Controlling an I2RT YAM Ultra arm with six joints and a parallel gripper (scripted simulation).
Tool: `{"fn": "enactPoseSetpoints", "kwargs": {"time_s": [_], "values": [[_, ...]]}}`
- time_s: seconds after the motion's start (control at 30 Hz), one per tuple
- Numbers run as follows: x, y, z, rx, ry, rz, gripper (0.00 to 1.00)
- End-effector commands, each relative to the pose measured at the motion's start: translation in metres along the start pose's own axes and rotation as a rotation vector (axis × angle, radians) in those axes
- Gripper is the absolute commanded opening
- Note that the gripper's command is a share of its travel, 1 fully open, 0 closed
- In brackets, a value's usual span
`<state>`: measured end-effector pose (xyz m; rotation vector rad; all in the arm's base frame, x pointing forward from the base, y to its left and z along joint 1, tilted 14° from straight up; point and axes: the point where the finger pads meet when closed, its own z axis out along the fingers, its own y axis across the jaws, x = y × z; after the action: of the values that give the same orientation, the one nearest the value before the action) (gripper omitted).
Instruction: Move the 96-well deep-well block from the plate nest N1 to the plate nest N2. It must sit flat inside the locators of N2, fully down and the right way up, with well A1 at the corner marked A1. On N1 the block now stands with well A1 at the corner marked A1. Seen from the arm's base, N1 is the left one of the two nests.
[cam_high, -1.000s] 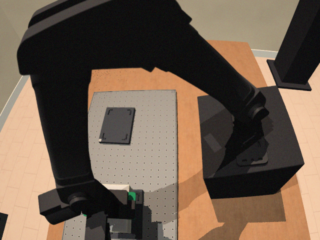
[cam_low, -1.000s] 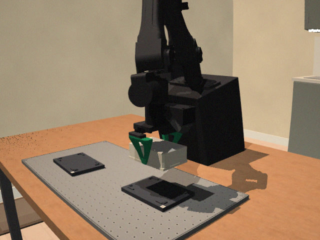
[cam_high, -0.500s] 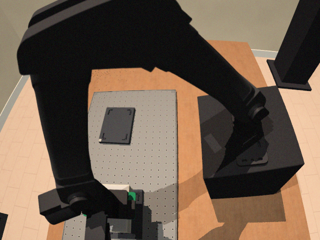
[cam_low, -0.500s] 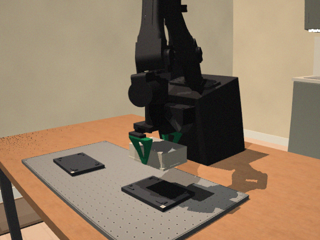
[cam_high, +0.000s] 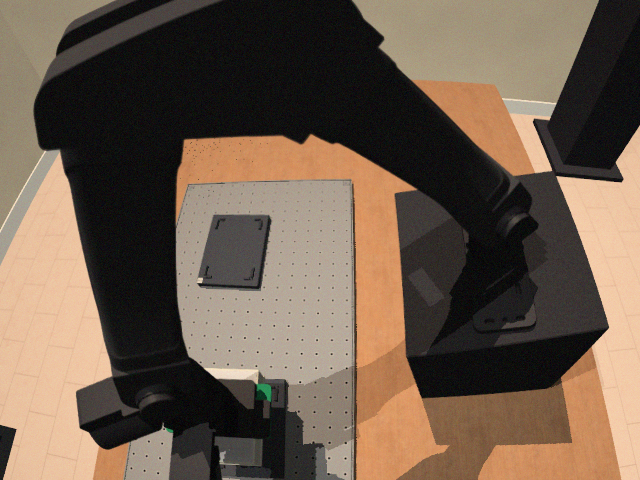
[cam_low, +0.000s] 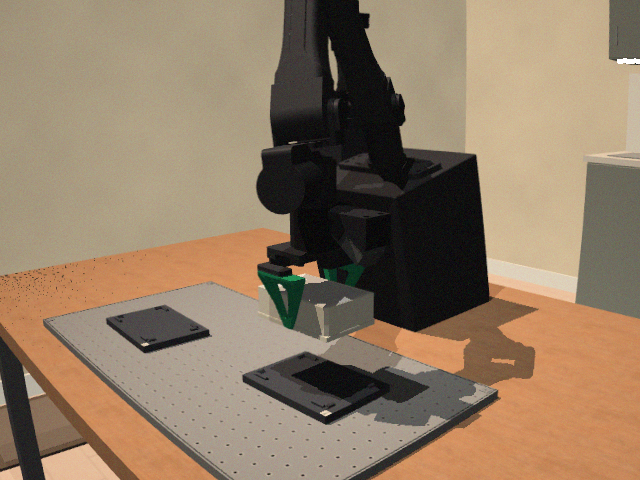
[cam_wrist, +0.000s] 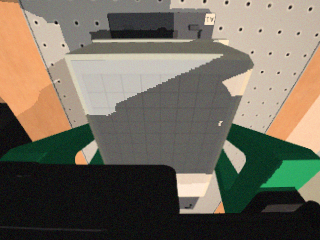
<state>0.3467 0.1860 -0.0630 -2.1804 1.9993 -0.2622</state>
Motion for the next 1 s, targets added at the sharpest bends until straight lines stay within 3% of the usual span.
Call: {"fn": "enactPoseSetpoints", "kwargs": {"time_s": [0.0, 0.97], "values": [[-0.0022, -0.0036, -0.0057, 0.013, -0.008, 0.000, 0.00], [0.0012, -0.0041, -0.0058, 0.013, -0.008, 0.034, 0.00]]}}
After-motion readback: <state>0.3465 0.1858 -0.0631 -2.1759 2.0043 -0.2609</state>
